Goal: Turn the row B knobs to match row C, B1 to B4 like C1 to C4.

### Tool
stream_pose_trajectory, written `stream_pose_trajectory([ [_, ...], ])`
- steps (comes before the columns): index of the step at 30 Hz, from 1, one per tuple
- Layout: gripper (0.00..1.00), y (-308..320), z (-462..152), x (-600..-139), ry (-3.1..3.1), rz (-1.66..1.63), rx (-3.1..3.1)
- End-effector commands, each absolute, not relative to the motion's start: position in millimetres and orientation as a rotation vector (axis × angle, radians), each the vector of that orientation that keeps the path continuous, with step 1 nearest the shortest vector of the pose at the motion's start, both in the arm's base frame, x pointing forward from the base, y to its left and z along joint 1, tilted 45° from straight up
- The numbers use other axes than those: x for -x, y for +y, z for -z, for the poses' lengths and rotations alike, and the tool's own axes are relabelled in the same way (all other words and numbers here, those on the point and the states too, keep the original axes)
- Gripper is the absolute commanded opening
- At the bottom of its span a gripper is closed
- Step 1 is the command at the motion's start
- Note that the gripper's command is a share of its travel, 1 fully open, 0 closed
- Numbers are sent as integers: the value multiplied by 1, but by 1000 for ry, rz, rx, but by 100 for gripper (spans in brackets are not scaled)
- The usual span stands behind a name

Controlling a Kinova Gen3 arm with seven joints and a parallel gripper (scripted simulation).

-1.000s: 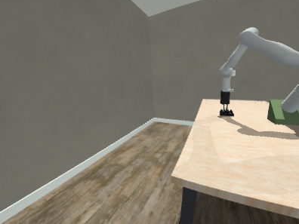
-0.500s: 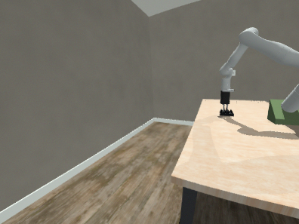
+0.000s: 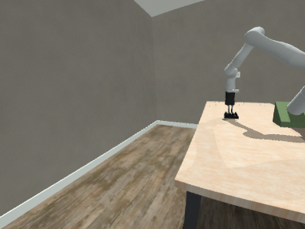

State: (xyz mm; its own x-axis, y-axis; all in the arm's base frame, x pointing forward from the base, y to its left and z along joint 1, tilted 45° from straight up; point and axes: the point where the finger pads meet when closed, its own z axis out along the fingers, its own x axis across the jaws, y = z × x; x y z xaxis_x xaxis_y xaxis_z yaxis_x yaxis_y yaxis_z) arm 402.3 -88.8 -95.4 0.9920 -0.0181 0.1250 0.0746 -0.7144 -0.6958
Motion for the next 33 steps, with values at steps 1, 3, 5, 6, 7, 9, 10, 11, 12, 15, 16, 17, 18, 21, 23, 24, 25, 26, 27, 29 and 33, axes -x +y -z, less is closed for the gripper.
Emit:
stream_pose_trajectory([
  [1,46,-99,88,-404,-37,168,2369],
  [3,46,-102,84,-403,-37,168,2369],
  [5,46,-106,81,-403,-37,168,2369],
  [6,46,-107,80,-403,-37,168,2369],
  [7,46,-107,80,-403,-37,168,2369],
  [9,46,-108,79,-402,-37,168,2369],
  [10,46,-109,78,-402,-37,168,2369],
  [11,46,-109,77,-402,-37,168,2369],
  [12,46,-109,77,-402,-37,168,2369],
  [15,46,-109,77,-402,-37,168,2369],
  [16,46,-109,77,-402,-37,168,2369],
  [17,46,-109,77,-402,-37,168,2369],
  [18,46,-109,77,-402,-37,168,2369],
  [21,46,-109,77,-402,-37,168,2369],
  [23,46,-109,77,-402,-37,168,2369],
  [24,46,-109,77,-402,-37,168,2369],
  [25,46,-109,77,-402,-37,168,2369],
  [26,46,-109,77,-402,-36,168,2369],
  [27,46,-109,77,-402,-36,167,2369],
  [29,46,-109,77,-402,-32,166,2369],
  [33,46,-109,77,-402,-6,152,2368],
])
